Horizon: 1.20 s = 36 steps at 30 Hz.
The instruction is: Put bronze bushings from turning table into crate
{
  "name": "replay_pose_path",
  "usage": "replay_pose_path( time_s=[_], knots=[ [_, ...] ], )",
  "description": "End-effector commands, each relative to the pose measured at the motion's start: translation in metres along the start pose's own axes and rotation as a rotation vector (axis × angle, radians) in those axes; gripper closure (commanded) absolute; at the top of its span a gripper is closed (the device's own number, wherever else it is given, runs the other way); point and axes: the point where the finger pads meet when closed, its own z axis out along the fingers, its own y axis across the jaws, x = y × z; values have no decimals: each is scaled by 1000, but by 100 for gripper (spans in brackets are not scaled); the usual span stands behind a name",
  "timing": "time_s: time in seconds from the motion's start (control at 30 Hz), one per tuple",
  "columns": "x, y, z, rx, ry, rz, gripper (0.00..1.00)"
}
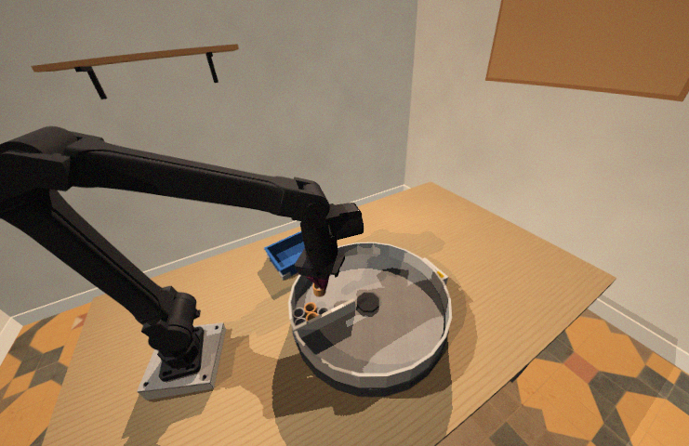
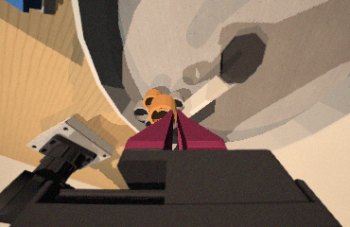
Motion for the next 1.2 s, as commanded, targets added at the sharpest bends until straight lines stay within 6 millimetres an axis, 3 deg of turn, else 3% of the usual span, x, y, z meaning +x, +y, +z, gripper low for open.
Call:
replay_pose_path(
  time_s=[0.0,0.87,1.03,1.17],
  knots=[
    [-15,-22,-25,59,-40,-1,100],
    [-22,-16,-27,62,-45,0,100],
    [-30,4,-23,52,-40,0,100],
    [-49,24,-14,32,-27,0,100]
  ],
)
